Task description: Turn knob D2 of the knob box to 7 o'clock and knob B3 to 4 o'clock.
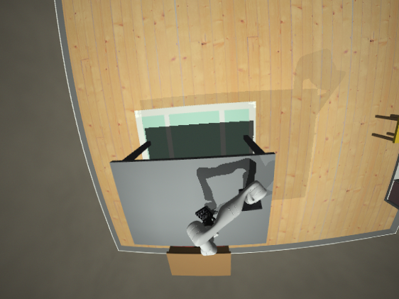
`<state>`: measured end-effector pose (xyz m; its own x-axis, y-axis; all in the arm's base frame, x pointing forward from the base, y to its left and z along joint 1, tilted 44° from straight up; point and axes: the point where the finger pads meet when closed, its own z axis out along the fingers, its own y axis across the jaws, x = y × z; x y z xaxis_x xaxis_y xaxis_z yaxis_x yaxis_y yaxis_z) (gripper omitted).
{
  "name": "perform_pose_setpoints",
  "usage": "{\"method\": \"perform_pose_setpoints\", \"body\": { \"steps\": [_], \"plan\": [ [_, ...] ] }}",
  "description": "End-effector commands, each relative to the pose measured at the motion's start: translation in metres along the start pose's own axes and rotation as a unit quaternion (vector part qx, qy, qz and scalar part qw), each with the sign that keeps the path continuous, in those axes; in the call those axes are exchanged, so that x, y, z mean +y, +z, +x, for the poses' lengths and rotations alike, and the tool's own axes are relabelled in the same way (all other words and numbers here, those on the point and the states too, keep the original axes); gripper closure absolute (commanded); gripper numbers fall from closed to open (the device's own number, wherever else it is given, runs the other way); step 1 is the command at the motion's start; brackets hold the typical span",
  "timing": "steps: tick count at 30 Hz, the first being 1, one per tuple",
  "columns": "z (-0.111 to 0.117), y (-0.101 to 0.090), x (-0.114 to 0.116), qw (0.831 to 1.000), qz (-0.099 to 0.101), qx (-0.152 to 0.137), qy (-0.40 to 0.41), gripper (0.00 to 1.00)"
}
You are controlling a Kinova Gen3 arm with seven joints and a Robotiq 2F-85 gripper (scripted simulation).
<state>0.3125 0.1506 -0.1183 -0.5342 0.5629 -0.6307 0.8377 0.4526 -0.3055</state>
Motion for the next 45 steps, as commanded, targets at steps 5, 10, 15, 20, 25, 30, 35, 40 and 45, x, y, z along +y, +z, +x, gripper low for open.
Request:
{"method": "perform_pose_setpoints", "body": {
  "steps": [5,10,15,20,25,30,35,40,45],
  "plan": [
    [0.0002,-0.0008,0.0004,1.000,-0.001,0.000,0.000,0.92],
    [0.0002,-0.0008,0.0004,1.000,-0.001,0.000,0.000,0.92],
    [0.0002,-0.0008,0.0004,1.000,-0.001,0.000,0.000,0.92],
    [0.0002,-0.0008,0.0004,1.000,-0.001,0.000,0.000,0.92],
    [0.0002,-0.0008,0.0004,1.000,-0.001,0.000,0.000,0.92],
    [0.0002,-0.0008,0.0004,1.000,-0.001,0.000,-0.001,0.92],
    [0.0002,-0.0008,0.0004,1.000,-0.001,0.000,-0.014,0.92],
    [0.0002,-0.0008,0.0004,0.999,-0.001,0.000,-0.040,0.92],
    [0.0002,-0.0008,0.0004,0.996,-0.001,0.000,-0.085,0.92]
  ]
}}
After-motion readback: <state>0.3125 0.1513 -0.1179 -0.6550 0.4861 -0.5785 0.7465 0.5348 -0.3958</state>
